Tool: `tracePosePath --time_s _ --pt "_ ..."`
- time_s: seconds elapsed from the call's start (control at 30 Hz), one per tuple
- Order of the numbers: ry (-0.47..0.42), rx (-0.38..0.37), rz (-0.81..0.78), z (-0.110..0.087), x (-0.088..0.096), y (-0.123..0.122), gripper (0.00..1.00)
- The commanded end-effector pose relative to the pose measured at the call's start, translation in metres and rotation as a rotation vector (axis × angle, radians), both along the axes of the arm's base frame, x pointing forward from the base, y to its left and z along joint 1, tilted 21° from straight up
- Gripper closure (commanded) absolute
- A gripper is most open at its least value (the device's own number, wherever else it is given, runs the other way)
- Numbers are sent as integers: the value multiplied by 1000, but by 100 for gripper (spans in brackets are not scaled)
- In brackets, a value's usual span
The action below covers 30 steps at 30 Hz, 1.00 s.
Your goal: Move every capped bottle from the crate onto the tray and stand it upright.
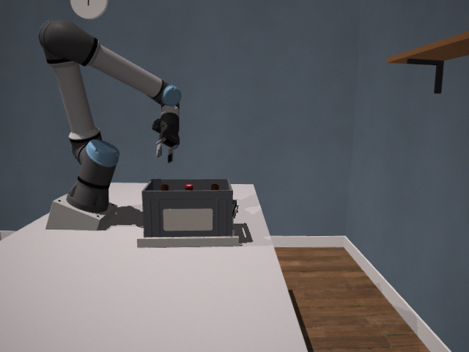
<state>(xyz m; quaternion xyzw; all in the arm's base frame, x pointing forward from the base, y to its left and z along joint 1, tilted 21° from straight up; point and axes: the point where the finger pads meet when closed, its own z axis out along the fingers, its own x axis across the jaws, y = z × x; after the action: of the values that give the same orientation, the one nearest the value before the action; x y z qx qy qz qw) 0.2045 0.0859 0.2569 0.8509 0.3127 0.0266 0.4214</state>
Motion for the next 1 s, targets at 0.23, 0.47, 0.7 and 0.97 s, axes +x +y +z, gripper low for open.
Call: tracePosePath --time_s 0.23,0.47,0.7,0.97 --pt "-29 104 -49 4 21 -22 0" --pt "-44 160 -76 6 32 -35 0" --pt "-63 193 -106 10 40 -45 0" --pt "-87 283 -148 13 58 -64 0"
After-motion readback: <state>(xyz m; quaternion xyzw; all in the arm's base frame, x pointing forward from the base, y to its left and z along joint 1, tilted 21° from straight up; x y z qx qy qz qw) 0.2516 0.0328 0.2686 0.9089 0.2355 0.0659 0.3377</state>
